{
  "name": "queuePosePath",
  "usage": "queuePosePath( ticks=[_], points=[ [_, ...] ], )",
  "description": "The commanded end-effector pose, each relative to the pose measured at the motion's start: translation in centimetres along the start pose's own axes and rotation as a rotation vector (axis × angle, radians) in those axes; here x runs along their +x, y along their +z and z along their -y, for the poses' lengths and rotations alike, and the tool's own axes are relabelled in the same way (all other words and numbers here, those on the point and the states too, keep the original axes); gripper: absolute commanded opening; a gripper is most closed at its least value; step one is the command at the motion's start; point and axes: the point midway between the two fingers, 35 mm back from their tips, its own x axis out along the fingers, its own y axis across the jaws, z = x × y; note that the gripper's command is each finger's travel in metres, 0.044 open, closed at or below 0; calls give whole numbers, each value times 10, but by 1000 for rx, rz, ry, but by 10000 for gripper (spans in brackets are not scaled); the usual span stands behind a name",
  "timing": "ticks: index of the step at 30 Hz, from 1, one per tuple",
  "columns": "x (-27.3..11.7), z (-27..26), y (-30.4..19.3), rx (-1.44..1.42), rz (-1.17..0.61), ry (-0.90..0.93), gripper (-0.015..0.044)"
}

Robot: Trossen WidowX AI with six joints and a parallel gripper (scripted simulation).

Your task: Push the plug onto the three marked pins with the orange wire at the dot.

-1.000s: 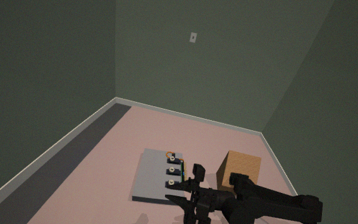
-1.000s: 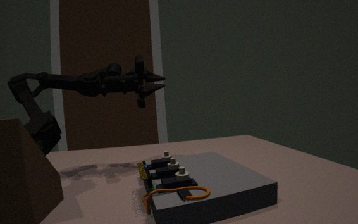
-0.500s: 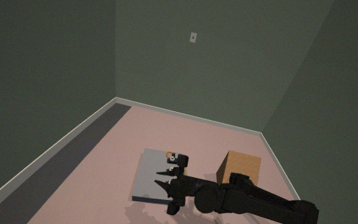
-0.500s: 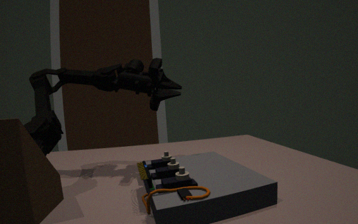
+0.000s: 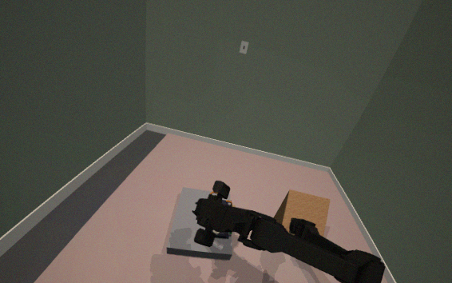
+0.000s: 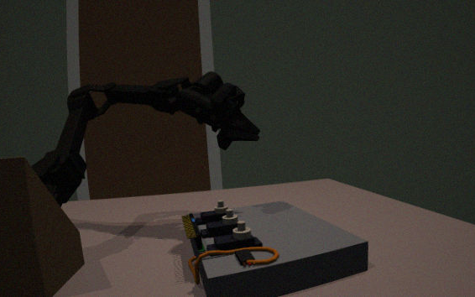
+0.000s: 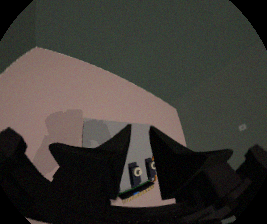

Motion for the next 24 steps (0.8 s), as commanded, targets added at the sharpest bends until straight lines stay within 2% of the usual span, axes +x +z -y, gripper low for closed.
queuePosePath(
  ticks=[1, 24],
  points=[
    [13, 10, -10, 65, -81, -4, 115],
    [76, 81, -82, 578, -570, -79, 115]
  ],
)
